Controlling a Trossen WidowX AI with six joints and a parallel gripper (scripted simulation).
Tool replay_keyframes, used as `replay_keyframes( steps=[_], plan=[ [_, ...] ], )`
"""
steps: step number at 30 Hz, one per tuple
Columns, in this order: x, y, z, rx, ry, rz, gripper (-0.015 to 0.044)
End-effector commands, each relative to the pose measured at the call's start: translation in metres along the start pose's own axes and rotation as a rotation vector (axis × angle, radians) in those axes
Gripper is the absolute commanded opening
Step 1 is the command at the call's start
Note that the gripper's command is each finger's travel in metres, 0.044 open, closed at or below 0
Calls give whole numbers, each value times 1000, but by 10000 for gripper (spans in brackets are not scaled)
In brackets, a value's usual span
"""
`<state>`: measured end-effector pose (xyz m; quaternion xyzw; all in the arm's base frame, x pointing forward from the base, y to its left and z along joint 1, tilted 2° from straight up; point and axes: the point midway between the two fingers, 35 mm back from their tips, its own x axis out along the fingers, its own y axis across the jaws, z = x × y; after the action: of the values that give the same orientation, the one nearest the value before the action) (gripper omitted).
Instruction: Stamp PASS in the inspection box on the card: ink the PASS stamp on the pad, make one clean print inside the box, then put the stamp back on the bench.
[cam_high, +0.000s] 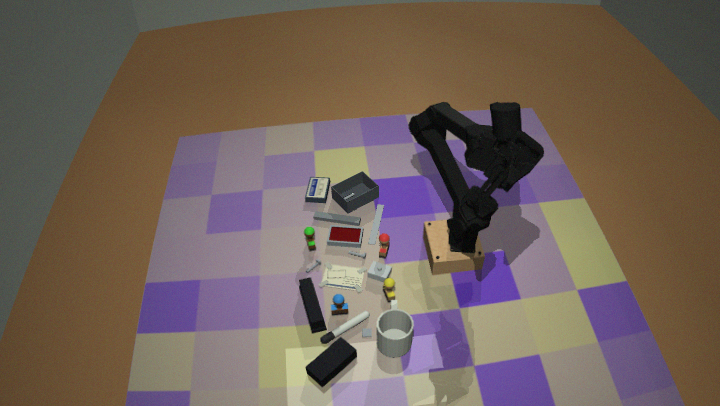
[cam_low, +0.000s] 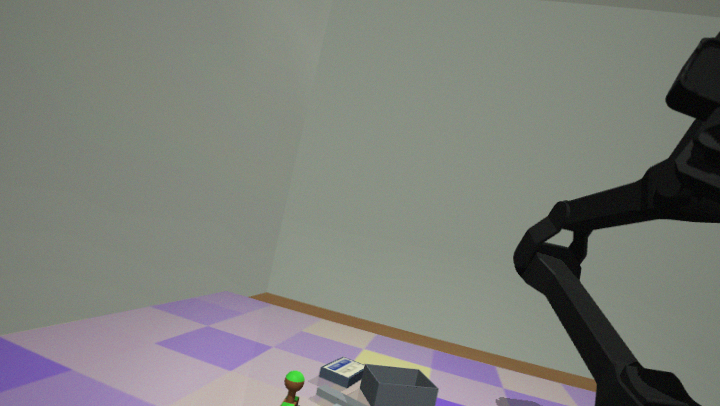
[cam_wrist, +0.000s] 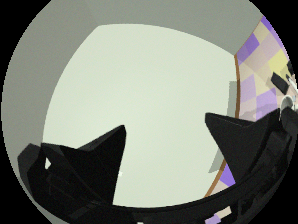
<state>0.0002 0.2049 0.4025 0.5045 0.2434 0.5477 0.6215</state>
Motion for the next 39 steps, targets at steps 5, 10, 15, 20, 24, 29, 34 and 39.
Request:
replay_keyframes(
  steps=[5, 10, 15, 20, 24, 29, 34, 39],
  plan=[
    [26, -15, -2, -191, -16, -106, 269],
    [64, -51, 7, -420, -12, -302, 221],
    [95, -105, 35, -602, 5, -554, 221],
    [109, -168, 78, -703, 56, -830, 221],
    [104, -220, 119, -719, 114, -1045, 221],
    [79, -278, 168, -667, 196, -1279, 221],
    [39, -328, 214, -537, 255, -1466, 221],
    [-15, -369, 253, -357, 304, -1609, 221]
  ],
)
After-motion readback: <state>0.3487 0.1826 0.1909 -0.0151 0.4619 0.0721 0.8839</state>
